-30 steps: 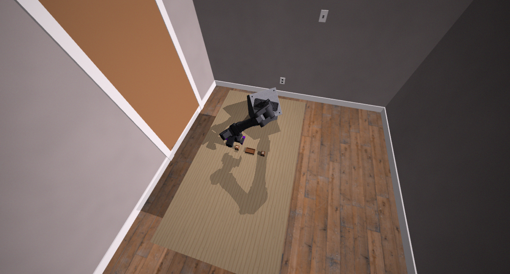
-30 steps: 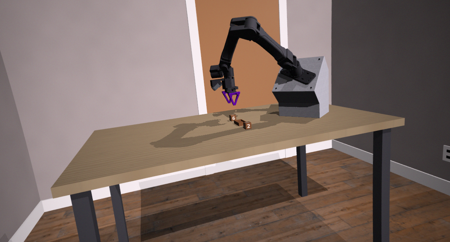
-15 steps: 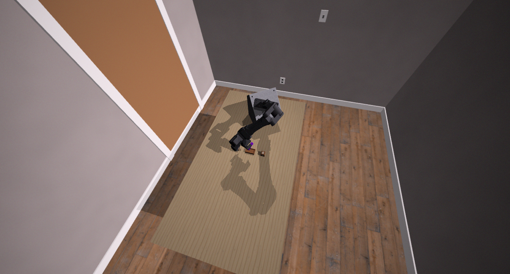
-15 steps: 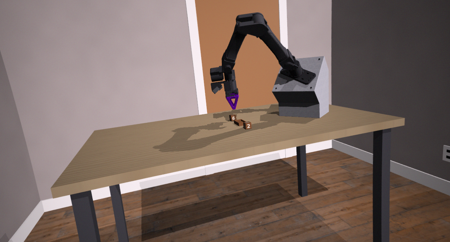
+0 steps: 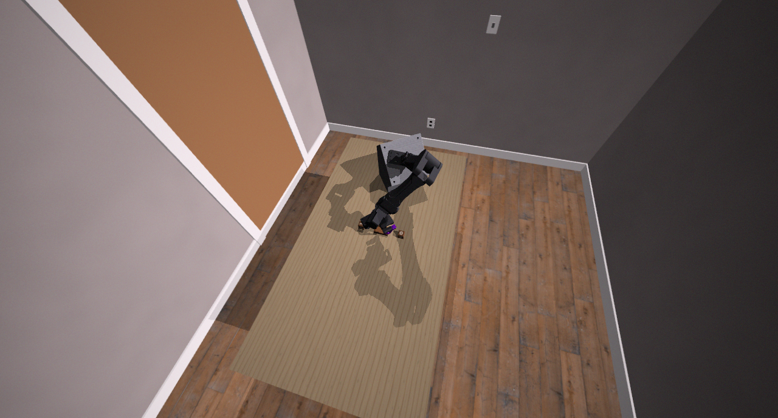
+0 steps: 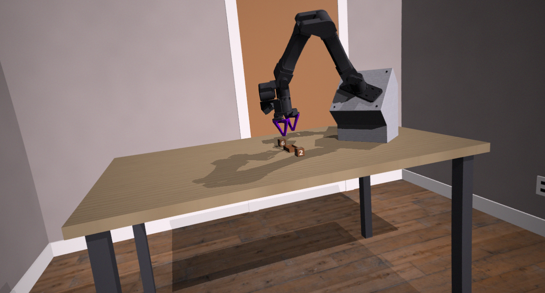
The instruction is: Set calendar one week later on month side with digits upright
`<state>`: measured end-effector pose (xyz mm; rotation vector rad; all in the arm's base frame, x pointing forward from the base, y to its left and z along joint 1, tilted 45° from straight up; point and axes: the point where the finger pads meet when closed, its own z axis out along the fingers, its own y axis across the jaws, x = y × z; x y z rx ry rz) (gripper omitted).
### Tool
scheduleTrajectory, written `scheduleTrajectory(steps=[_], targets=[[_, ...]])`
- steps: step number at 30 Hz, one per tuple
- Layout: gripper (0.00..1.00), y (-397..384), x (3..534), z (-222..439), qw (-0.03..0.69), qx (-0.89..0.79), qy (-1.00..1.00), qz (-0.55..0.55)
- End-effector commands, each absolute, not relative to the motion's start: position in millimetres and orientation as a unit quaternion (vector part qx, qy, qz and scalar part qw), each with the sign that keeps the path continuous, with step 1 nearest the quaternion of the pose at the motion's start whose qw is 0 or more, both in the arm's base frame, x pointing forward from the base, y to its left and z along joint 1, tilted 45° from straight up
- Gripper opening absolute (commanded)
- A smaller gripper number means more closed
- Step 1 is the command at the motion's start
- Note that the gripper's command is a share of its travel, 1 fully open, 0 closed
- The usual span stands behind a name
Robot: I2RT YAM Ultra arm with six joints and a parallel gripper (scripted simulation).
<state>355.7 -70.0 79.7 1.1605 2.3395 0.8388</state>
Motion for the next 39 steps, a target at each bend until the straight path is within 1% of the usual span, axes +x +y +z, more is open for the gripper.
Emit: scheduleTrajectory(steps=[1,17,32,33,39], targets=[[1.00,-72,357,90,0.192,0.485,0.796,0.307],[1.00,-13,348,112,0.121,0.653,0.658,0.355],[1.00,6,342,119,0.092,0.704,0.598,0.371],[0.47,6,342,119,0.092,0.704,0.598,0.371],[0.47,6,342,119,0.092,0.704,0.598,0.371]])
